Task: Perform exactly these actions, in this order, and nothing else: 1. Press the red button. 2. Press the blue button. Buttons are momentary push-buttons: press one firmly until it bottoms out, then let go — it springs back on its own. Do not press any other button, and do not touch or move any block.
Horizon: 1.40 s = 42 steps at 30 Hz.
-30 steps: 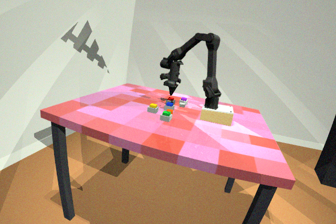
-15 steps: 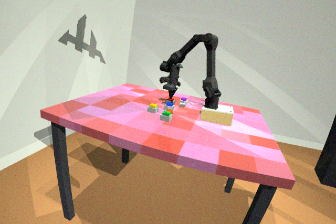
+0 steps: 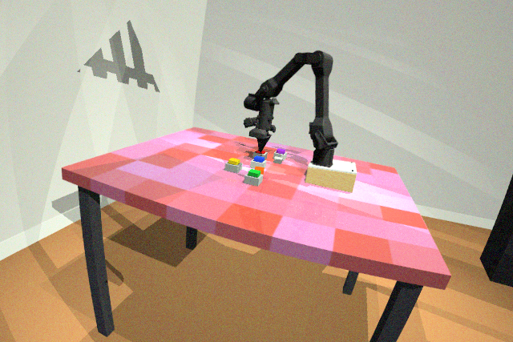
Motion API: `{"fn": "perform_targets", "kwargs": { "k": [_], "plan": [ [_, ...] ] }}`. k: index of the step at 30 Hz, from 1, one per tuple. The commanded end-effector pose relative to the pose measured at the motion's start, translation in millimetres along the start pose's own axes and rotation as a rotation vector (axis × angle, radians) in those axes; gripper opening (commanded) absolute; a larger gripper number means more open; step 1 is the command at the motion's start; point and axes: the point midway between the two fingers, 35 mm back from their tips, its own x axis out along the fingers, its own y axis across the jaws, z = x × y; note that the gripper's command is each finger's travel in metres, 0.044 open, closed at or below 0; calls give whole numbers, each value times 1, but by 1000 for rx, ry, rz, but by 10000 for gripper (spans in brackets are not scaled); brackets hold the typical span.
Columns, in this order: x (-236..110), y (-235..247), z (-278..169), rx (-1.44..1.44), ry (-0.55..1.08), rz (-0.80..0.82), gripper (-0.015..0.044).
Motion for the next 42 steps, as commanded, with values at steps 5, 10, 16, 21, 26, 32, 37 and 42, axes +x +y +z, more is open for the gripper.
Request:
{"fn": "perform_targets", "kwargs": {
  "k": [5, 10, 16, 21, 26, 32, 37, 42],
  "plan": [
    [-33, 1, -2, -1, 6, 6, 20],
    [-43, 1, -1, -1, 6, 6, 20],
    [-95, 1, -1, -1, 6, 6, 20],
    [-95, 19, -2, -1, 6, 9, 20],
    [-96, 82, -13, 0, 8, 16, 20],
    [-96, 118, -29, 0, 8, 19, 20],
    [-57, 119, -27, 0, 8, 18, 20],
    [-34, 119, -29, 0, 8, 18, 20]
  ]
}}
